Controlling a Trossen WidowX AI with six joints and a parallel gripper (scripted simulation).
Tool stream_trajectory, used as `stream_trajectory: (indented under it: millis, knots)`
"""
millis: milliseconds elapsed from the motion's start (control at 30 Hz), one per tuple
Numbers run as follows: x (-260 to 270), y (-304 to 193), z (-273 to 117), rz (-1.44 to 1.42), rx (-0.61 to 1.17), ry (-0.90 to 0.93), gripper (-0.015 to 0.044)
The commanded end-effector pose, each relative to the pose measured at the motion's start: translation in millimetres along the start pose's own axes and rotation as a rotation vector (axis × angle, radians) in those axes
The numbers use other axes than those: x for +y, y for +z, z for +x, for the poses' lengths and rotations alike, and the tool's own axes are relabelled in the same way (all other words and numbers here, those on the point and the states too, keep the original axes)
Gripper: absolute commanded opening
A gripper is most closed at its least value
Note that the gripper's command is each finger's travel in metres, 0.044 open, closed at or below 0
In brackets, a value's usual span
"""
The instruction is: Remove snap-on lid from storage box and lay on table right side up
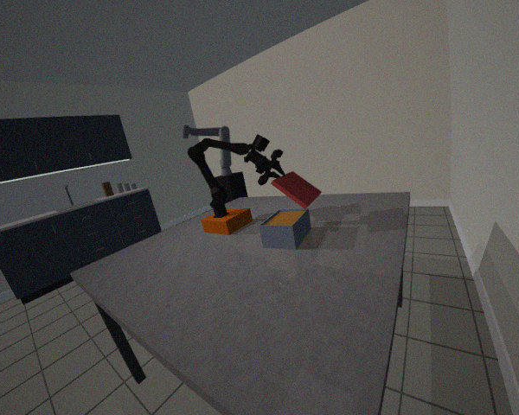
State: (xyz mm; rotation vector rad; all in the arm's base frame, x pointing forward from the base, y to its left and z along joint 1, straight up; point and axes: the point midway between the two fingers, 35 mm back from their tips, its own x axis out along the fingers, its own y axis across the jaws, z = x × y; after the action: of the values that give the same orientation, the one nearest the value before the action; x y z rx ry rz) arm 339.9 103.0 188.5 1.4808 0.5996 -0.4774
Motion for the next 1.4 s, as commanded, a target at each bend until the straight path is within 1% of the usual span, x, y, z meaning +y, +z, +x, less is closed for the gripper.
stream_trajectory:
  millis: [0, 1367]
  knots:
    - [5.6, -6.8, -2.5, 0.007, -0.003, 0.016, 0.0]
    - [0.4, -88.5, -9.5, 0.014, 0.003, 0.014, 0.0]
